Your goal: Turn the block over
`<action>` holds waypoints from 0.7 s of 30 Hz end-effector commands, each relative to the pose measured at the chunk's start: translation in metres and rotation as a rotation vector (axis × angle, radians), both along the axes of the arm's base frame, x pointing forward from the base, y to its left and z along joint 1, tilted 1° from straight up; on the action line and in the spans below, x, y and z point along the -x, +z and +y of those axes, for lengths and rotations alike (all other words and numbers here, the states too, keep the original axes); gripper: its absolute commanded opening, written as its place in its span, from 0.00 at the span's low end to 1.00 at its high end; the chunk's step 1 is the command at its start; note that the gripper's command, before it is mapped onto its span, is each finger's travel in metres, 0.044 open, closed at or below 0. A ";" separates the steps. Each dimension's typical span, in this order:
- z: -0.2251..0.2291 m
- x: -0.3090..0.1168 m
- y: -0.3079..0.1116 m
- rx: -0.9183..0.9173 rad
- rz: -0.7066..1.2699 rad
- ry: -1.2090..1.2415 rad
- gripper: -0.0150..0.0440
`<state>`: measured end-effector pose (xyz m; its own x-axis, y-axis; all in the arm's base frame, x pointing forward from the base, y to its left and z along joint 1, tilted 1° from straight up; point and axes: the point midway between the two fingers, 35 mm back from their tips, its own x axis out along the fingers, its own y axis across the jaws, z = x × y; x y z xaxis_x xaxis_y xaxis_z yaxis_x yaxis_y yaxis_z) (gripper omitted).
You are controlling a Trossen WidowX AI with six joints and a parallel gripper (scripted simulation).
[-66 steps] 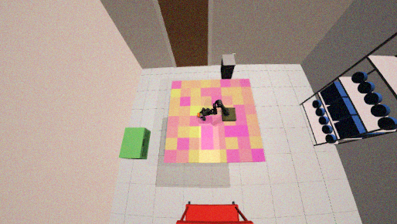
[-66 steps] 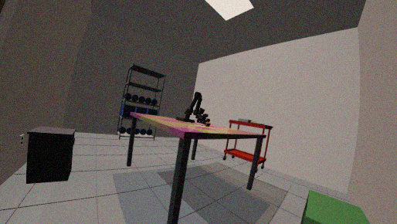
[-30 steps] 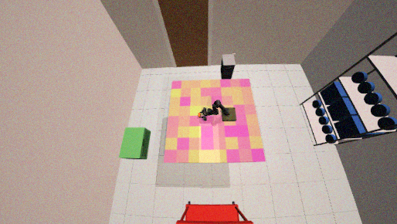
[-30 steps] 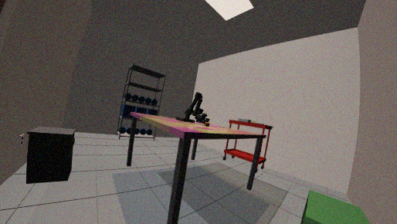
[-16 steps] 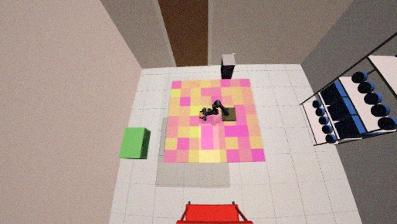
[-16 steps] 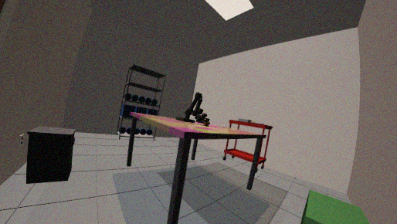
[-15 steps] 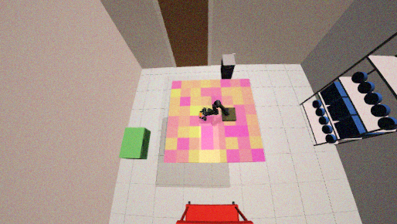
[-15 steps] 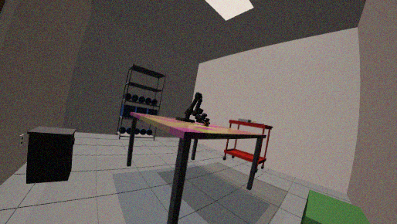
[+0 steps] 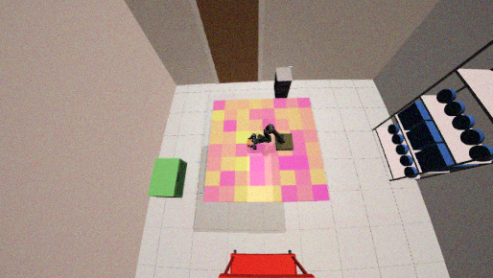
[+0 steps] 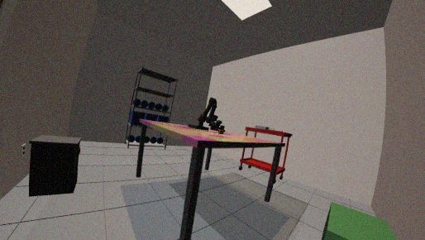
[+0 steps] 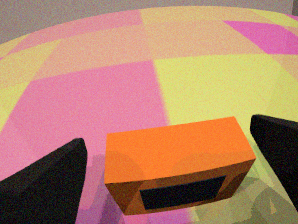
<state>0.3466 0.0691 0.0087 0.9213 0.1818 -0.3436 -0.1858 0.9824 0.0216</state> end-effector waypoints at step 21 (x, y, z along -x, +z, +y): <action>-0.001 -0.001 0.061 0.083 0.414 0.008 1.00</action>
